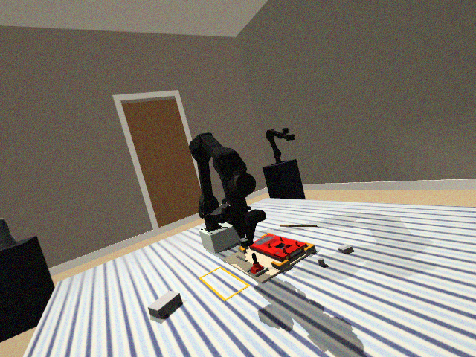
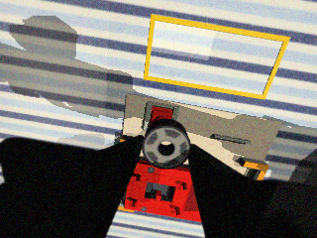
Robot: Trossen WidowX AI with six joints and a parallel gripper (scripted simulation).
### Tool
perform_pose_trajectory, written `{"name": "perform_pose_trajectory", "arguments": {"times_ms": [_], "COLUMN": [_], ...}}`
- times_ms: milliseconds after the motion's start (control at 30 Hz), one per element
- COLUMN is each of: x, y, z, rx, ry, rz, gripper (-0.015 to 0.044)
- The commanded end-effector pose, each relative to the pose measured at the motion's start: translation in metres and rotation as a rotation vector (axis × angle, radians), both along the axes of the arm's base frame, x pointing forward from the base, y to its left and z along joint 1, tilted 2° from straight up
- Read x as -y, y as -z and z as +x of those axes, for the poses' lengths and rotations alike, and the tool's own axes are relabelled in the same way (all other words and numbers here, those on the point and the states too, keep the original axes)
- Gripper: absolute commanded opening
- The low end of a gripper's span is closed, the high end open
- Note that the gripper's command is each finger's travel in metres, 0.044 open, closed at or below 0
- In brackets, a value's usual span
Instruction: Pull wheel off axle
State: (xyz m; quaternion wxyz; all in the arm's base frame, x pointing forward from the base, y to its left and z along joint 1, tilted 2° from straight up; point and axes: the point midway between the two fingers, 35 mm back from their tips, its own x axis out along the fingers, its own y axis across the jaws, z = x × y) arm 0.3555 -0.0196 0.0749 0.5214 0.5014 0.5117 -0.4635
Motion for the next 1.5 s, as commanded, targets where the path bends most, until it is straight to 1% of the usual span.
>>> {"name": "perform_pose_trajectory", "arguments": {"times_ms": [0, 567, 700, 1000, 1133, 1367, 1467], "x": [0.018, 0.093, 0.096, 0.095, 0.096, 0.094, 0.093], "y": [0.000, -0.001, 0.001, 0.022, 0.042, 0.093, 0.104], "z": [-0.006, -0.045, -0.046, -0.045, -0.042, -0.041, -0.042], "rx": [0.000, 0.001, 0.001, 0.001, 0.001, 0.001, 0.001], "ry": [0.005, 0.002, 0.002, 0.002, 0.002, 0.002, 0.002], "rz": [-0.001, -0.008, -0.009, -0.009, -0.009, -0.008, -0.008], "gripper": [0.0000, 0.0000, 0.0000, 0.0000, 0.0000, 0.0000, 0.0000]}}
